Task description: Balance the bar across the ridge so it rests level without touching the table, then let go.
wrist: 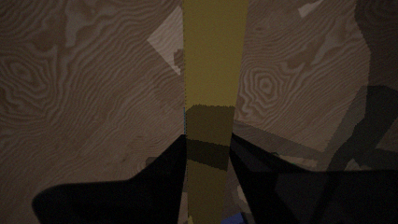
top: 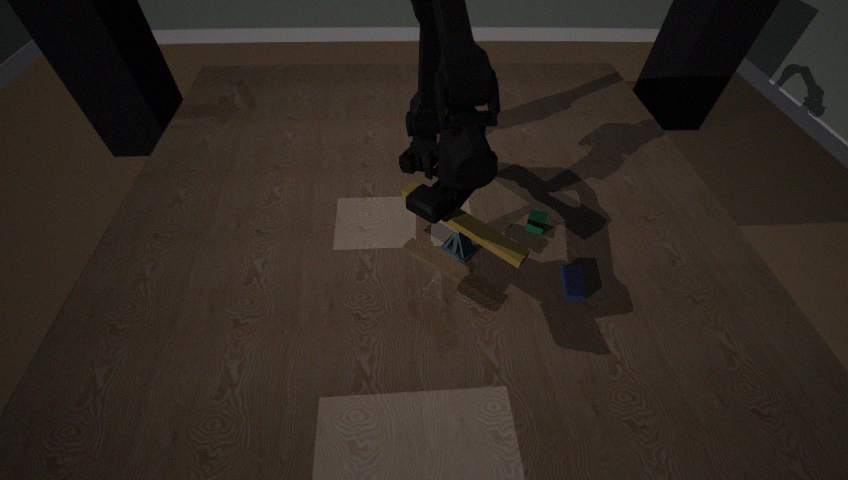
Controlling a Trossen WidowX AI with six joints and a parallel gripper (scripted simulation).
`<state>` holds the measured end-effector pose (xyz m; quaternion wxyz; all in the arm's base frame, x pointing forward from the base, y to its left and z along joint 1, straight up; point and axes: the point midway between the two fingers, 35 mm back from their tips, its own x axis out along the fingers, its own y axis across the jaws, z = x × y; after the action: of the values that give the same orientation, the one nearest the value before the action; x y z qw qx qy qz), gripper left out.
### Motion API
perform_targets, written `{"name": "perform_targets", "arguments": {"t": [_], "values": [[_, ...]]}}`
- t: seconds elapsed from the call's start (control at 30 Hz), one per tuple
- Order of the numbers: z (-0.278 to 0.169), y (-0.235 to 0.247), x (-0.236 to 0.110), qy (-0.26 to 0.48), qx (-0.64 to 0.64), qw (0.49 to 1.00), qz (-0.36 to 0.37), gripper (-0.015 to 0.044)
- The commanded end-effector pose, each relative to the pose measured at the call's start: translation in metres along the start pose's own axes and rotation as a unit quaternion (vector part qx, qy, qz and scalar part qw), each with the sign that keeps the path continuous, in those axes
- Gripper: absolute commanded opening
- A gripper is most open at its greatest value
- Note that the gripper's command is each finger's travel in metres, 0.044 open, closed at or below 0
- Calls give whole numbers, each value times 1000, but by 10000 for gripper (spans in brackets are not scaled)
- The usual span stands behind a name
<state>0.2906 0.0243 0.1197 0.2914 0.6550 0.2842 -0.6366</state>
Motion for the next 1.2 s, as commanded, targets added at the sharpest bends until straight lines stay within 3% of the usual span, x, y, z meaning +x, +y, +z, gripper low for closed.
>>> {"name": "perform_targets", "arguments": {"t": [0.0,1.17], "values": [[-1,0,0,1,3,1000,1,0],[-1,0,3,1,3,1000,1,0]]}}
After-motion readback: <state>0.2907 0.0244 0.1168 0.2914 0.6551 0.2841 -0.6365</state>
